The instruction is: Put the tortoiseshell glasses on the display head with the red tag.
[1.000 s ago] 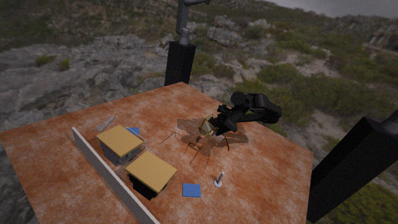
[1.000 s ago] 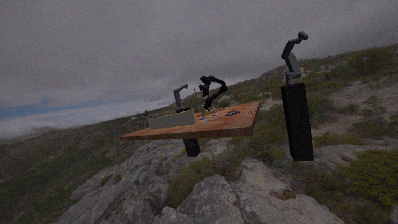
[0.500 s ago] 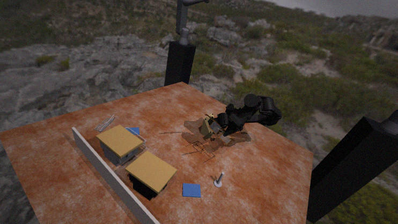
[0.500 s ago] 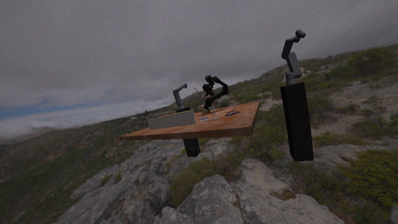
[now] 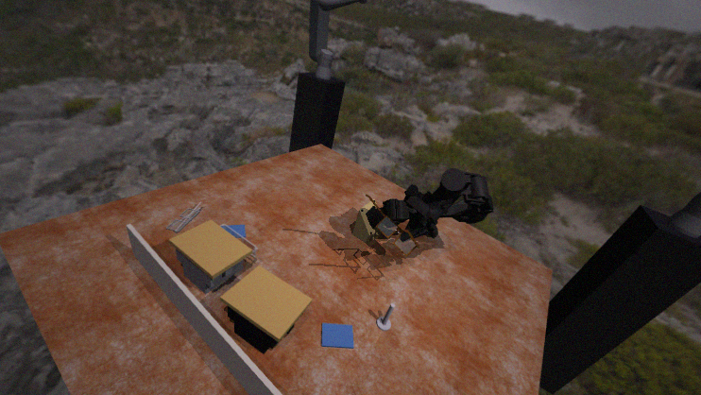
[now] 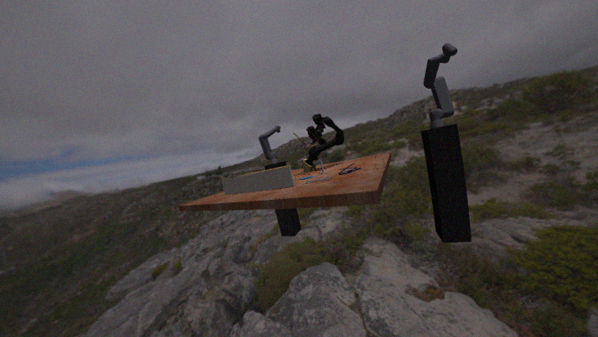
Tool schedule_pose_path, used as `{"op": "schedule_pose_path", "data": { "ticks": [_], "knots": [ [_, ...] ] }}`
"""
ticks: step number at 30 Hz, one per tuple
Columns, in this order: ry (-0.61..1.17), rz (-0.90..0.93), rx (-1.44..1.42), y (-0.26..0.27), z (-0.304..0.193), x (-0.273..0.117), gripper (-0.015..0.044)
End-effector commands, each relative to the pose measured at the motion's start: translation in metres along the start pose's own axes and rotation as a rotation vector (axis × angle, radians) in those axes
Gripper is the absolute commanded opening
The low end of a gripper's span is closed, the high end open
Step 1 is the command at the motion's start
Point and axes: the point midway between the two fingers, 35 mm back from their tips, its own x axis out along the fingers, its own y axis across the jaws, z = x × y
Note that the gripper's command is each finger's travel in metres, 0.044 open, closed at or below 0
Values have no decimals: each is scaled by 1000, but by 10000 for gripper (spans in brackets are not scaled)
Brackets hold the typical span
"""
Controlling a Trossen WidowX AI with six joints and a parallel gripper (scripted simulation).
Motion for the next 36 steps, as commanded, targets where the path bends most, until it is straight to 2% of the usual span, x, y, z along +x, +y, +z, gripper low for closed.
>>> {"op": "schedule_pose_path", "data": {
  "ticks": [1, 28, 36],
  "knots": [
    [-1, -1, -6, 0, 0, 0, 0],
    [-1, -3, -7, 1, 0, 0, 0],
    [-20, -69, -46, 11, 9, 11, 0]
  ]
}}
